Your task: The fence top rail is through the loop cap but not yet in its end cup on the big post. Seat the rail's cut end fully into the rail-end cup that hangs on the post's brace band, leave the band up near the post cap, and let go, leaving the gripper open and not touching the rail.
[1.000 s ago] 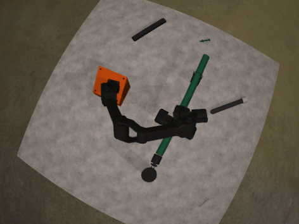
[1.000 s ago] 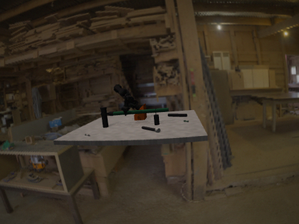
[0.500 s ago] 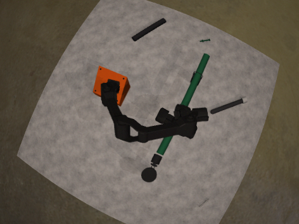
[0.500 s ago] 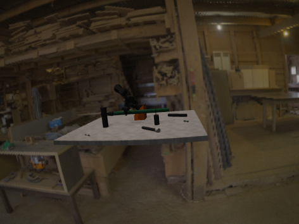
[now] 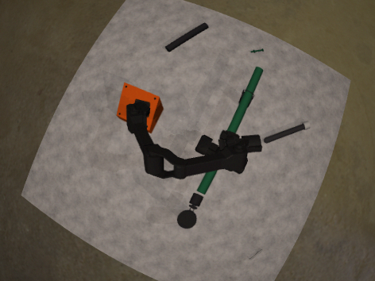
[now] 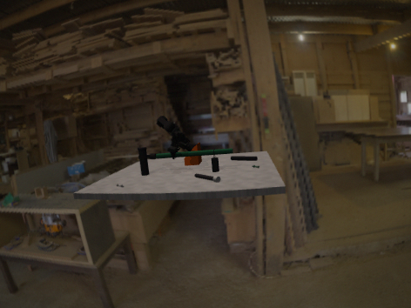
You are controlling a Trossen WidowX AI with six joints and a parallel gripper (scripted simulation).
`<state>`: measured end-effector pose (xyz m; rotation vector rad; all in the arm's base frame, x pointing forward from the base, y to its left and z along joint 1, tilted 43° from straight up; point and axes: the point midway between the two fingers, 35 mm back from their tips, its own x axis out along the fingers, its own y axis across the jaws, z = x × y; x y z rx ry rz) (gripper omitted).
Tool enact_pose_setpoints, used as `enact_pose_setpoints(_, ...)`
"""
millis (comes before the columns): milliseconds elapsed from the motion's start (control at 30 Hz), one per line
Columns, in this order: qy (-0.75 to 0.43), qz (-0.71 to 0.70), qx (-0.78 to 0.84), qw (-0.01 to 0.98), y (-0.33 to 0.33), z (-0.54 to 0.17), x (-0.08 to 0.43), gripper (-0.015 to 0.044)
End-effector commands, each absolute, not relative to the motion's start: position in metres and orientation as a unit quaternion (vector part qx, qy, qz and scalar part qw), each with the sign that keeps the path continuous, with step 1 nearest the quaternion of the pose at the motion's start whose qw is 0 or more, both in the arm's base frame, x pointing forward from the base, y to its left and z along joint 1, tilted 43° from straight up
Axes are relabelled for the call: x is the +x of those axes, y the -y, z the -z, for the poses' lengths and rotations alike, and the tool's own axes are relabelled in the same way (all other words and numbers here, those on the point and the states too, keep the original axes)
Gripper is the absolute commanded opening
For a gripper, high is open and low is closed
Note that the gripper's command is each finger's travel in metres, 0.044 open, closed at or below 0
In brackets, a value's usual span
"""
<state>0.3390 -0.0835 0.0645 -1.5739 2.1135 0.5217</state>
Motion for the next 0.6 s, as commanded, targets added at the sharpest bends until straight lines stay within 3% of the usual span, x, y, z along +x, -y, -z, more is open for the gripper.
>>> enact_pose_setpoints(0, -0.764, -0.185, -0.574, 0.228, 0.0867, -0.0721, 0.3399, 0.0)
enact_pose_setpoints(567, -0.766, -0.187, -0.573, 0.223, 0.0961, -0.0785, 0.3363, 0.0)
